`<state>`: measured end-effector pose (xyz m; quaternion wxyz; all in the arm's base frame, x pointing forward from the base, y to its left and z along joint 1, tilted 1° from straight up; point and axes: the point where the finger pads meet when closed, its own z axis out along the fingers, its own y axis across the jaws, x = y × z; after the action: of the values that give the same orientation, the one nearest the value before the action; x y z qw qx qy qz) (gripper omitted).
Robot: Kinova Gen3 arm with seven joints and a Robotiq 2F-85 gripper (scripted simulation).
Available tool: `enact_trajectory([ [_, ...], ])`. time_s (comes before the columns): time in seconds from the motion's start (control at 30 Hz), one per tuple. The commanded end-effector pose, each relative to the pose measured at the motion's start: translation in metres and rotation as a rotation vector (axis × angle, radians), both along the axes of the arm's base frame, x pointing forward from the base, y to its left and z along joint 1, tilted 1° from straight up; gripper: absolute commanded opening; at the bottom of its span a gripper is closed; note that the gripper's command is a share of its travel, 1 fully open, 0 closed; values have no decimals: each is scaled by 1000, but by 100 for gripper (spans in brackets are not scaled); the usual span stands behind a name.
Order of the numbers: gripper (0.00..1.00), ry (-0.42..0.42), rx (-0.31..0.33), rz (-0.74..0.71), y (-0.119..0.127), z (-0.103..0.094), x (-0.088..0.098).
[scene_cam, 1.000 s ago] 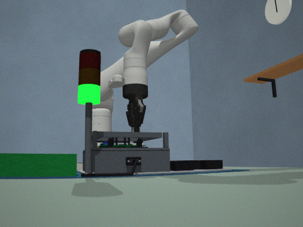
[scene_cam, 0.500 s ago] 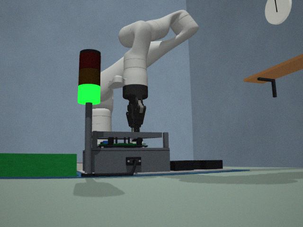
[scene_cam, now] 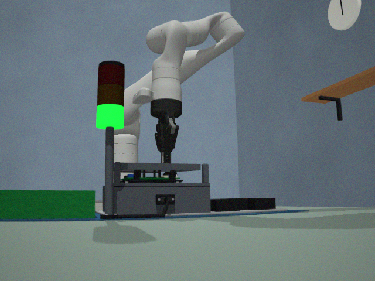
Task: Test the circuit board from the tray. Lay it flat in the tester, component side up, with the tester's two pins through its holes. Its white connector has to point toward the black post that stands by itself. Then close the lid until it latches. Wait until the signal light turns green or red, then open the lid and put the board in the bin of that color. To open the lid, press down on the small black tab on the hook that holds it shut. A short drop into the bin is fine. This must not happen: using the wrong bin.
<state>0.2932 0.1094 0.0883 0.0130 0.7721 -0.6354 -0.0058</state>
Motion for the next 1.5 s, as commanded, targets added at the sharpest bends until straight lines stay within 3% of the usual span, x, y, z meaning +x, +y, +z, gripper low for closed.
enact_trajectory([
  [0.0,0,-11,11,9,5,16,3],
  [0.27,0,-11,11,9,5,49,4],
  [0.97,0,-11,11,9,5,50,4],
  [1.0,26,-11,11,9,5,50,4],
  [1.47,26,-11,11,9,5,50,4],
])
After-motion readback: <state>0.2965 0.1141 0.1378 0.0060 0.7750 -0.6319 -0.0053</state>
